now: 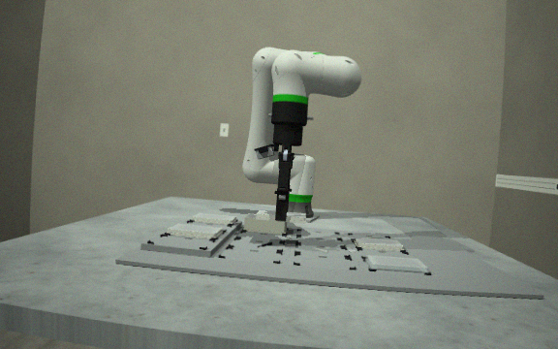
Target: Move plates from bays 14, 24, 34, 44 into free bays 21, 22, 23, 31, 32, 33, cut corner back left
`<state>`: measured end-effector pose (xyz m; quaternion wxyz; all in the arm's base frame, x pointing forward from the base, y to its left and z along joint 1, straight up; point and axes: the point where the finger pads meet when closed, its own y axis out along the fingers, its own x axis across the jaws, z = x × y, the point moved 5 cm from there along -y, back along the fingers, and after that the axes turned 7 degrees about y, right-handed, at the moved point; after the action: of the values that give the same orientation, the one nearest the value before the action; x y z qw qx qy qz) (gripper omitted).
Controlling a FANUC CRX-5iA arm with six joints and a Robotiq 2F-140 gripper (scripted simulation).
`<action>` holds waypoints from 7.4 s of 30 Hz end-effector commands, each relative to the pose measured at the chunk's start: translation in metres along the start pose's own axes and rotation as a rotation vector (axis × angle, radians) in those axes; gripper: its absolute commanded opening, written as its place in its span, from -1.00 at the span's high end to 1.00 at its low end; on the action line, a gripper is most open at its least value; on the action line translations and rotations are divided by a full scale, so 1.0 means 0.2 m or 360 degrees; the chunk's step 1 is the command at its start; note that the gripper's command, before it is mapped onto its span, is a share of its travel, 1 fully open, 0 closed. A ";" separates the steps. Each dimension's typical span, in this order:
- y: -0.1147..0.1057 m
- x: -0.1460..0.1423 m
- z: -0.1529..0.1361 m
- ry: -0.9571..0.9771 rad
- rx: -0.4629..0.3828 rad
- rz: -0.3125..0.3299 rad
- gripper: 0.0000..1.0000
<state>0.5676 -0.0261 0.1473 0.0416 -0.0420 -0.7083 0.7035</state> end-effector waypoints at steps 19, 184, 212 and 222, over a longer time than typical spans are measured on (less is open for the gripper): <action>0.00 0.14 -0.17 0.0000 0.0000 0.0003 0.80; 0.30 0.42 -0.50 0.0000 0.0000 0.0003 0.80; 0.31 0.42 -0.50 0.0000 0.0000 0.0003 0.80; 0.31 0.42 -0.50 0.0000 0.0000 0.0003 0.80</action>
<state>0.4962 0.0835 0.0851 0.0415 -0.0421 -0.7082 0.7036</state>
